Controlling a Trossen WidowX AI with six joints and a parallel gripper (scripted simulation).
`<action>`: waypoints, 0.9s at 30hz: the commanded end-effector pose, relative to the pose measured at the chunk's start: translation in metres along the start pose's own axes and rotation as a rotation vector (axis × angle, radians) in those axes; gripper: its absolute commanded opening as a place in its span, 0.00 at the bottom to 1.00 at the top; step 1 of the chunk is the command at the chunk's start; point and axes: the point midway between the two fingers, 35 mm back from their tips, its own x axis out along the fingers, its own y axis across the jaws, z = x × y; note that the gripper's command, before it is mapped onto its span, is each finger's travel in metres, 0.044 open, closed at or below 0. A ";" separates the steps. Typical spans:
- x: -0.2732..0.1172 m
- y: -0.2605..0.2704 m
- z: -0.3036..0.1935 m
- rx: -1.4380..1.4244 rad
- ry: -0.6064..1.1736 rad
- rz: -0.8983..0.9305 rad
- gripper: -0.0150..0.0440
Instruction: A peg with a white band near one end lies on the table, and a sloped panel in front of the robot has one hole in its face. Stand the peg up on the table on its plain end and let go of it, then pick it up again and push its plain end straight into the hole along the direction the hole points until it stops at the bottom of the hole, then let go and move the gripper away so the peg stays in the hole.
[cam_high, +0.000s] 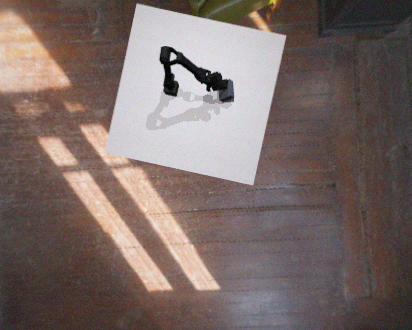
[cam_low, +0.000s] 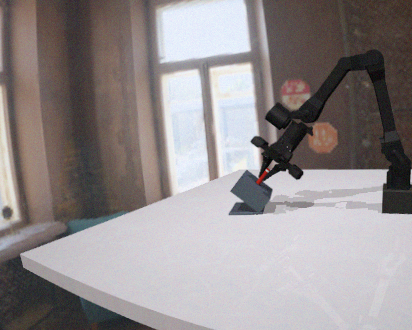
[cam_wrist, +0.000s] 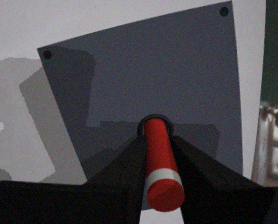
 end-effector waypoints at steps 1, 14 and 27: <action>0.002 0.000 -0.001 0.006 0.005 0.000 0.25; 0.001 0.000 0.000 0.000 0.000 0.001 0.34; 0.000 0.000 0.000 0.000 0.000 0.001 0.92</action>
